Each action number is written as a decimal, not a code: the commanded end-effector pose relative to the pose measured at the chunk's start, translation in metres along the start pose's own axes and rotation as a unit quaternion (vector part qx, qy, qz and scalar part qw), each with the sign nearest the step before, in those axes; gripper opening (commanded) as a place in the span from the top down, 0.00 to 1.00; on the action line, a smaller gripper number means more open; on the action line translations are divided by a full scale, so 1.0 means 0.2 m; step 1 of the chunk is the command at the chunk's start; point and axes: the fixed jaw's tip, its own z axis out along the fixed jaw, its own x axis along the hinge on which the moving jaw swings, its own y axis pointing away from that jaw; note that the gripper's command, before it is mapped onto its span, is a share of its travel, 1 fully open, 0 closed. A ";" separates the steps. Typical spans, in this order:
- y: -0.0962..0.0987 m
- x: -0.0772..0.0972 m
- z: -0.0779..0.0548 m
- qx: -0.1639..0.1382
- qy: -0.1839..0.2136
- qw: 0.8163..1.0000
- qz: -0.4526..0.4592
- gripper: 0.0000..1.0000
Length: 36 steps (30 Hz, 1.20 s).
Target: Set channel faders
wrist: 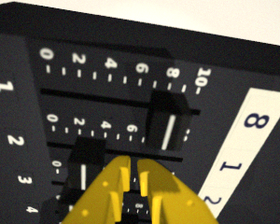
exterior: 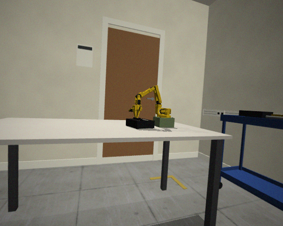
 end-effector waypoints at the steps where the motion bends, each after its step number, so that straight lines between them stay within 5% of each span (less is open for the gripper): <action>1: 0.03 0.01 -0.01 -0.008 -0.002 1.000 -0.003 1.00; 36: 0.06 0.00 -0.01 -0.008 -0.002 1.000 -0.005 1.00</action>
